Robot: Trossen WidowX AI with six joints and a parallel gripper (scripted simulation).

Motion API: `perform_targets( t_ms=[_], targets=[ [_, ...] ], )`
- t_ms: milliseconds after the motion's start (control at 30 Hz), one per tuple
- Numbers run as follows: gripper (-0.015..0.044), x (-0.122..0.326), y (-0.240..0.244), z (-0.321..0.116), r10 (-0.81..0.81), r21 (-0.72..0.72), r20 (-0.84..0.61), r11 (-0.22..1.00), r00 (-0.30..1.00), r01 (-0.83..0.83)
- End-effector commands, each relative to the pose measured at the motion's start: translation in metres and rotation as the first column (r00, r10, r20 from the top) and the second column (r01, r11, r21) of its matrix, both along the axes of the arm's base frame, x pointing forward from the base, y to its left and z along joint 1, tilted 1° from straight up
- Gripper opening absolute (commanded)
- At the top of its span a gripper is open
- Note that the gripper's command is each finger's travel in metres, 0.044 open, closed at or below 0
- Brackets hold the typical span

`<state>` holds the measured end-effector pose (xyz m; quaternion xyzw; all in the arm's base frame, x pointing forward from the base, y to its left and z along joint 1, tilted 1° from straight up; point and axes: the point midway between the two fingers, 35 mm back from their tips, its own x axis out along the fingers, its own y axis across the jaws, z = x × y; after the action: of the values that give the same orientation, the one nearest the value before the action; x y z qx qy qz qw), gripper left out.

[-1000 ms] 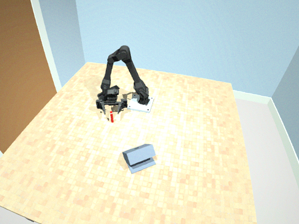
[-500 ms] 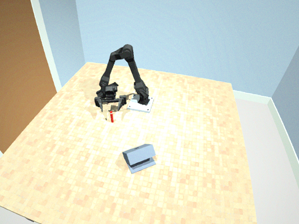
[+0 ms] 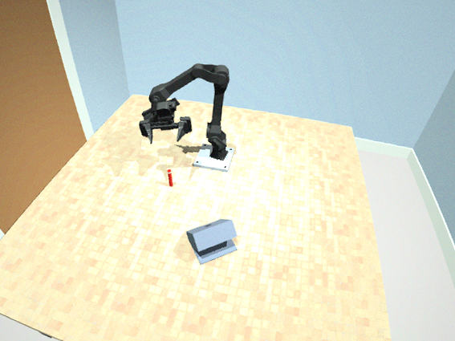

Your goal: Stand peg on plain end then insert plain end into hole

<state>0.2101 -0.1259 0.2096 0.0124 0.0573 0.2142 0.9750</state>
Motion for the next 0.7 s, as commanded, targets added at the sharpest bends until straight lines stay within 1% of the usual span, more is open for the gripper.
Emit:
perform_targets(
  t_ms=[0,67,133,367,667],
  targets=[
    [0.044,-0.002,0.004,0.013,-0.003,0.017,-0.007,1.0,1.0,0.003],
    [0.044,-0.002,0.005,0.013,0.001,0.017,-0.012,1.0,1.0,-0.001],
    [0.044,-0.001,0.009,0.009,0.032,0.018,-0.045,0.999,0.998,-0.031],
    [0.044,0.003,0.027,-0.009,0.17,0.022,-0.229,0.985,0.958,-0.169],
    [0.044,0.002,0.043,-0.033,0.273,0.017,-0.478,0.953,0.835,-0.302]
  ],
)
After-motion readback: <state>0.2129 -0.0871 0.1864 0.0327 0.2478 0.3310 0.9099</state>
